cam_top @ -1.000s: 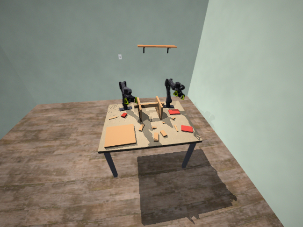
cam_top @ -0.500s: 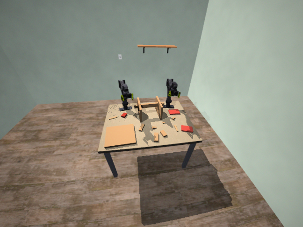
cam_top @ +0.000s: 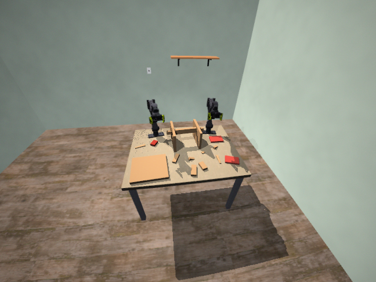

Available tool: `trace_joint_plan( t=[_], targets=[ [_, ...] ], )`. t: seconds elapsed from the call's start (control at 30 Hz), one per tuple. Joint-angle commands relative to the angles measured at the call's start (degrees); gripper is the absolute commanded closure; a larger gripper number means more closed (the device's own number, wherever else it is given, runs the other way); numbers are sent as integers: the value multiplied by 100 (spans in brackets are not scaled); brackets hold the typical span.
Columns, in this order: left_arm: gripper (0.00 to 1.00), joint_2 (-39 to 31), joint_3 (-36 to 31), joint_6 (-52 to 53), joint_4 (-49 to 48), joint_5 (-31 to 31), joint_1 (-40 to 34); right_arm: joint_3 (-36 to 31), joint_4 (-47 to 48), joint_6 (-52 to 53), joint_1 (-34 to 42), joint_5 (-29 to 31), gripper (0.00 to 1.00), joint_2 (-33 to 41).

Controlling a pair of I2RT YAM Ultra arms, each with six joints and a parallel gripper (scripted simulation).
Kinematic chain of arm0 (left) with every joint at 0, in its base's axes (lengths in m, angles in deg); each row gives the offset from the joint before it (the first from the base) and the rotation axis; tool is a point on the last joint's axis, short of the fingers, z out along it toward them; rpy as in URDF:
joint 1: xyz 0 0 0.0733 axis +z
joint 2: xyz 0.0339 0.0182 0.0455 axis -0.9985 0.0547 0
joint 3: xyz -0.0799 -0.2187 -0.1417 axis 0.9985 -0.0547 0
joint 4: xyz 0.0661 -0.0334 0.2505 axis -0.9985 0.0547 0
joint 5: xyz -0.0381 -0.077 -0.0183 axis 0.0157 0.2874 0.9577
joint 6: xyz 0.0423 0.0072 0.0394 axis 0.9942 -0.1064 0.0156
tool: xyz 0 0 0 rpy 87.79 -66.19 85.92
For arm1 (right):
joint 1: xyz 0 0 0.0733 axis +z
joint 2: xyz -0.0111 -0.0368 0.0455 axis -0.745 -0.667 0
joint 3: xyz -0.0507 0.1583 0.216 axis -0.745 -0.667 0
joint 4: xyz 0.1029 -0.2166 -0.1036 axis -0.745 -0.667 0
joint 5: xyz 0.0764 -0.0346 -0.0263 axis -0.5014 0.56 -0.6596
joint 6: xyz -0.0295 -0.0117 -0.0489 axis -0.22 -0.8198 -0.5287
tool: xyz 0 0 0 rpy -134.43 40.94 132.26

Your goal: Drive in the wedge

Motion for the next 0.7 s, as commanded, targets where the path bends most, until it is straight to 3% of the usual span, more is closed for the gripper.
trace_joint_plan(
  t=[0.0,0.27,0.3,0.67],
  targets=[
    [0,-137,107,-56,-125,40,79,202,157,-47,-16,-38,0,-10],
    [0,-18,123,-69,35,50,18,272,200,-41,0,-20,0,96],
    [48,1,126,-69,-32,46,28,274,203,-42,3,-15,0,77],
    [48,30,63,-54,-23,32,-39,234,165,-32,9,11,0,-35]
  ],
)
